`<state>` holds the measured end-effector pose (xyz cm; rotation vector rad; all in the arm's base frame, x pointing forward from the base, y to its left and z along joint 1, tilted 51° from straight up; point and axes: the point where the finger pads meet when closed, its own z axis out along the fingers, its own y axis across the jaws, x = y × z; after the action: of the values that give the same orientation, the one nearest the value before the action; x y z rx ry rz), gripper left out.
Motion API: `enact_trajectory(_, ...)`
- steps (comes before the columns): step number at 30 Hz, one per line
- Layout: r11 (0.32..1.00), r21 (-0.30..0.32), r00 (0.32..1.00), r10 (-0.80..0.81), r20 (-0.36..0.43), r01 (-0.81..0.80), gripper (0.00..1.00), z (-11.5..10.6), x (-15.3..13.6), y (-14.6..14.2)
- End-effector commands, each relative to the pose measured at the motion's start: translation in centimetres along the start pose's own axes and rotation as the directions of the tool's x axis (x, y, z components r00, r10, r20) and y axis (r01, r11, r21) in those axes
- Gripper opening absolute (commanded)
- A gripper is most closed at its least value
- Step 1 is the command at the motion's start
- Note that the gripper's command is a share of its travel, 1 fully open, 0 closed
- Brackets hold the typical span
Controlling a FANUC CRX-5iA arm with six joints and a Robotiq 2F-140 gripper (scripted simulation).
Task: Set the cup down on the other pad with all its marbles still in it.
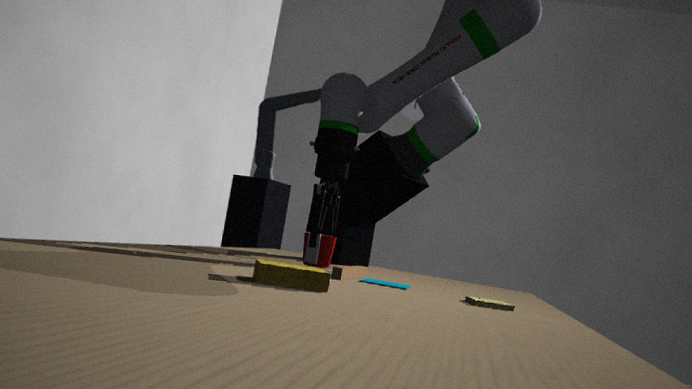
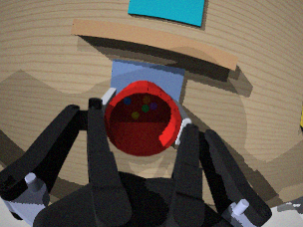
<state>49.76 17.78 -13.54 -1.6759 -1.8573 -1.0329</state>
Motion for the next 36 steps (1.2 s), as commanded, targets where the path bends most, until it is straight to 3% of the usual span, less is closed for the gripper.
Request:
enact_trajectory(1,1.000,0.000,1.000,0.000,0.000,0.000,0.49,-0.9,0.0,0.0)
enact_trajectory(15,1.000,0.000,1.000,0.000,0.000,0.000,0.49,-3.8,0.0,0.0)
enact_trajectory(36,1.000,0.000,1.000,0.000,0.000,0.000,0.49,-3.9,0.4,0.0)
